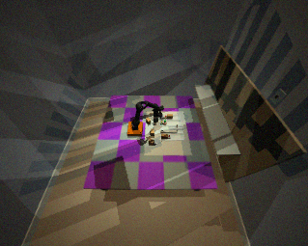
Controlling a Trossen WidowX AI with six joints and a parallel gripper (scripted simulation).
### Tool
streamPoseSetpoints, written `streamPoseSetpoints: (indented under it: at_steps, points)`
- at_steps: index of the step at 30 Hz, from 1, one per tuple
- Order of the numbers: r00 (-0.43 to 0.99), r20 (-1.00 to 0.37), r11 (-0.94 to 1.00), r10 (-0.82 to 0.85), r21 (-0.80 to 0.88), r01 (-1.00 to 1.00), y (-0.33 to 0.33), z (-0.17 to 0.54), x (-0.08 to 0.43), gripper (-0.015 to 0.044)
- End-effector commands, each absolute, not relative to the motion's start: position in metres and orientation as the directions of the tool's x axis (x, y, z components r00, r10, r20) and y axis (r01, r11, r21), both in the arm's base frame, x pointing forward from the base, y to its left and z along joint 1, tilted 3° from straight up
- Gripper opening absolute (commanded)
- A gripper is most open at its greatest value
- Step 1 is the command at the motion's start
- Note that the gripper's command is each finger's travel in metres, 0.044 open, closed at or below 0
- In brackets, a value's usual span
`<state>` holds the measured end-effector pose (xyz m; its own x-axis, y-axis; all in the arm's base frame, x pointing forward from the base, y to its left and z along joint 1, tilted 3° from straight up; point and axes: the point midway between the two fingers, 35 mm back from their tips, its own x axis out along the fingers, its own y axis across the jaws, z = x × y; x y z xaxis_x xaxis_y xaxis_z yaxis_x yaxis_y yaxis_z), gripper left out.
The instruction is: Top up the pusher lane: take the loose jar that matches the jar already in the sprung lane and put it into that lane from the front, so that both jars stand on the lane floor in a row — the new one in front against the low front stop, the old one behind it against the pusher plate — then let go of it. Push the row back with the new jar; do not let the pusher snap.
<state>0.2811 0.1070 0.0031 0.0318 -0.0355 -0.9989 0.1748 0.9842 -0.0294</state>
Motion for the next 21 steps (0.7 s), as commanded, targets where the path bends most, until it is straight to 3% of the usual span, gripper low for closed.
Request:
streamPoseSetpoints:
  at_steps: [1,11,16,21]
  points:
    - [0.028,-0.999,0.985,-0.041,-0.035,0.172,0.106,-0.003,0.281,0.0440]
    - [0.028,-0.999,0.985,-0.041,-0.035,0.172,0.106,-0.003,0.281,0.0177]
    - [0.028,-0.999,0.985,-0.041,-0.035,0.172,0.106,-0.003,0.281,0.0144]
    - [0.029,-0.999,0.985,-0.041,-0.035,0.172,0.109,0.012,0.283,0.0013]
